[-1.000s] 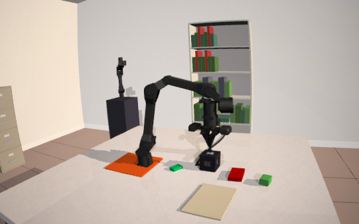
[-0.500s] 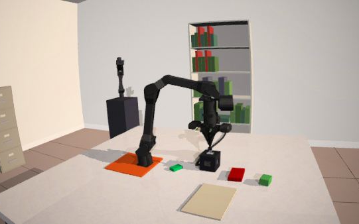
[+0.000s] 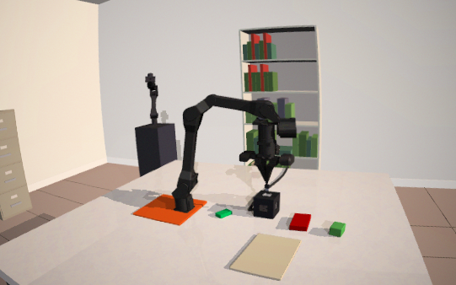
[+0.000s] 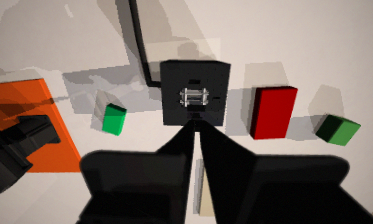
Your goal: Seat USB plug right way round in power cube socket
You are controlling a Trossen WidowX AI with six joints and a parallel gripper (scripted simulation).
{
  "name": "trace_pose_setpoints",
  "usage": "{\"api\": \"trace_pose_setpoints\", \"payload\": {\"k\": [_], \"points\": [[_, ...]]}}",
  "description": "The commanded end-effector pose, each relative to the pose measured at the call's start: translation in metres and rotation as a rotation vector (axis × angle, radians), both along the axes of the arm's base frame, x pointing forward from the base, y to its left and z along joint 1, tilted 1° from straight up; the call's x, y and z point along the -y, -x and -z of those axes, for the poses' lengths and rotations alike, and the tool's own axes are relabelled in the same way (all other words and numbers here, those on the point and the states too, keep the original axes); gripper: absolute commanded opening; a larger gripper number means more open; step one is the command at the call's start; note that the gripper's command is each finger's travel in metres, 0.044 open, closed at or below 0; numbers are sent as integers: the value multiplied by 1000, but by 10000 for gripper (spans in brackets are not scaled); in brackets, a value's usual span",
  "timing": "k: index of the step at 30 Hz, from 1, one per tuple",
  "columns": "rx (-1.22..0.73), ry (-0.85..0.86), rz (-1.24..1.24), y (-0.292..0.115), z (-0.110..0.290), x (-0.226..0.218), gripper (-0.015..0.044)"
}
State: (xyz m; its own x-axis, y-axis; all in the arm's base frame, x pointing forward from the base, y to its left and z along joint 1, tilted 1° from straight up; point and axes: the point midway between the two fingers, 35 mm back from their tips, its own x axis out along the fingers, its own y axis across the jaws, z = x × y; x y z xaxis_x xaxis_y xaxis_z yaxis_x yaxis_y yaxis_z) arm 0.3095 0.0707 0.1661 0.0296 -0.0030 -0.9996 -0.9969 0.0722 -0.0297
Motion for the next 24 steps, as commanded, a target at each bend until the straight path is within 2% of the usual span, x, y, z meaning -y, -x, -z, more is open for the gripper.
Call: {"api": "trace_pose_setpoints", "payload": {"k": [1,10,24], "points": [[3,-1,1,-1,-4,0,0],[2,-1,32,0,-5,0,0],[2,-12,403,0,-4,0,0]]}}
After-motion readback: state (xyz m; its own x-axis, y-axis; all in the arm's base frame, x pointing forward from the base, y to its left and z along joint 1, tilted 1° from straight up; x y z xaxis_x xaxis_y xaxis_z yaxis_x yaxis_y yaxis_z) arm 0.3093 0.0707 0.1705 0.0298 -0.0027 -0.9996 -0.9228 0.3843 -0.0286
